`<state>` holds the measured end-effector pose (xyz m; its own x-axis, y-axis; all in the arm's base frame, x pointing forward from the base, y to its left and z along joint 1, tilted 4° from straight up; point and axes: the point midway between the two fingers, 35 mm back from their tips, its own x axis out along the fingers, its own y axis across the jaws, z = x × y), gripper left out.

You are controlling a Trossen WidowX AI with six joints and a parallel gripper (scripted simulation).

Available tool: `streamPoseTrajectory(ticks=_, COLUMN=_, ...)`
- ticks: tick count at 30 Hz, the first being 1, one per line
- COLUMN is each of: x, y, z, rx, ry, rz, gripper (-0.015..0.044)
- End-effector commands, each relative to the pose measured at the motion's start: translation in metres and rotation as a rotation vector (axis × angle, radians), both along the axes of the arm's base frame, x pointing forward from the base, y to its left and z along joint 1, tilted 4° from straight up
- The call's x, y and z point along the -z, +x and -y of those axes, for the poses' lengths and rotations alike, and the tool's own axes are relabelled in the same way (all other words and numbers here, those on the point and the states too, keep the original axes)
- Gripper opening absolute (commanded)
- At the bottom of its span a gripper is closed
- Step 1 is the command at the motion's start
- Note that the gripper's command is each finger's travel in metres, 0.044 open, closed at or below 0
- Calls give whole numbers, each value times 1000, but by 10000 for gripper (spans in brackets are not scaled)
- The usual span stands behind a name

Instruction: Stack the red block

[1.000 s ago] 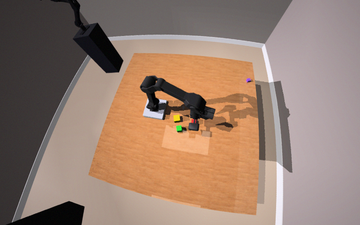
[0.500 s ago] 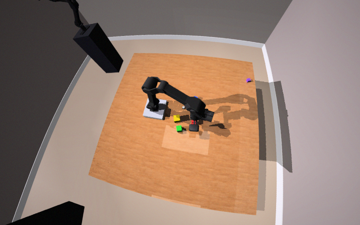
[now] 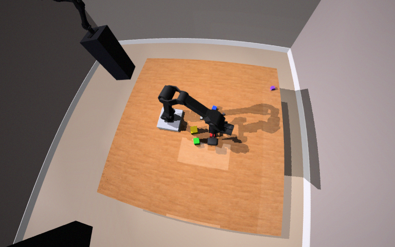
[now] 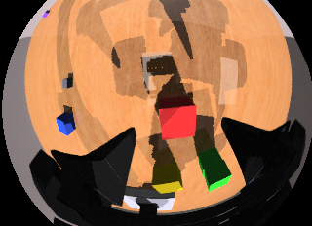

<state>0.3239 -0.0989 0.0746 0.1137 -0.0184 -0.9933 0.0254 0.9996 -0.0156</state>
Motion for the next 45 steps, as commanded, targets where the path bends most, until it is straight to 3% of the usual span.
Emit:
streamPoseTrajectory(ticks=1, x=8, y=0, z=-1, rx=0, ry=7, rz=-7, gripper=440)
streamPoseTrajectory(ticks=18, x=36, y=2, z=-1, rx=0, ry=7, rz=-7, gripper=440)
streamPoseTrajectory(ticks=33, x=36, y=2, z=-1, rx=0, ry=7, rz=-8, gripper=440)
streamPoseTrajectory(ticks=43, x=36, y=2, z=-1, rx=0, ry=7, rz=-8, gripper=177)
streamPoseTrajectory(ticks=45, x=36, y=2, z=-1, rx=0, ry=7, rz=-8, gripper=164)
